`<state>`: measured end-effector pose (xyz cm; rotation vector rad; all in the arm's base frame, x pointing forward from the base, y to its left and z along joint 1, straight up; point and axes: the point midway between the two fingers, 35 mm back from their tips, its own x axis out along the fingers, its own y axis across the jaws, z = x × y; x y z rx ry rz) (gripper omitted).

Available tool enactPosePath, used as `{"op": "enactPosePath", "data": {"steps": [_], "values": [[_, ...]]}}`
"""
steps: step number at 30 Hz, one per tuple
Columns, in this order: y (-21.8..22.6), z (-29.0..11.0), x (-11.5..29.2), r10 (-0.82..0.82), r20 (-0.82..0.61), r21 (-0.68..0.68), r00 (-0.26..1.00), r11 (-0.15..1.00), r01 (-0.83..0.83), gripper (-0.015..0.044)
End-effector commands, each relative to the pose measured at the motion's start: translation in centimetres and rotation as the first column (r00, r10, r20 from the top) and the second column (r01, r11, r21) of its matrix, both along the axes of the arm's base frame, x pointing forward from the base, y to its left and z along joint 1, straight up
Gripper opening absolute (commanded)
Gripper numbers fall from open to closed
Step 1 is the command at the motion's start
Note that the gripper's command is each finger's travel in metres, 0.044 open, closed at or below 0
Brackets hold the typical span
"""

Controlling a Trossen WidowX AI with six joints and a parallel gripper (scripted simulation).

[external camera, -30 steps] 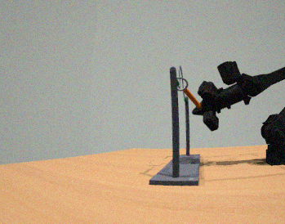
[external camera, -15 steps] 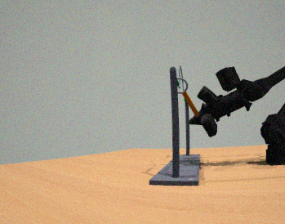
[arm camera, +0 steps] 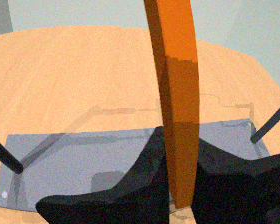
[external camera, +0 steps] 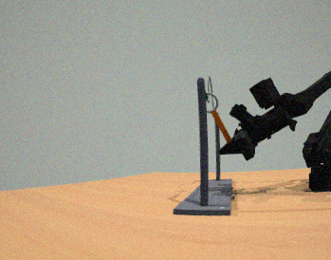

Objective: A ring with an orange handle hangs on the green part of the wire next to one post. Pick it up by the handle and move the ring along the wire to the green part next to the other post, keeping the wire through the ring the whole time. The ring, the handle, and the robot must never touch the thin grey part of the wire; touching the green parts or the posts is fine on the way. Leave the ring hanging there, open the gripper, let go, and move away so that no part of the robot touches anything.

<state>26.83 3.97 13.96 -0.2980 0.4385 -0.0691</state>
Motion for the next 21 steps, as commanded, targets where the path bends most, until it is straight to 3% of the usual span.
{"op": "enactPosePath", "data": {"steps": [1, 21], "values": [[1.3, -0.1, -0.1, -0.003, -0.005, 0.081, 1.000, 0.997, 0.003, -0.0150], [5.3, -0.3, -0.5, 0.002, -0.021, 0.244, 1.000, 0.970, 0.004, -0.0150]]}}
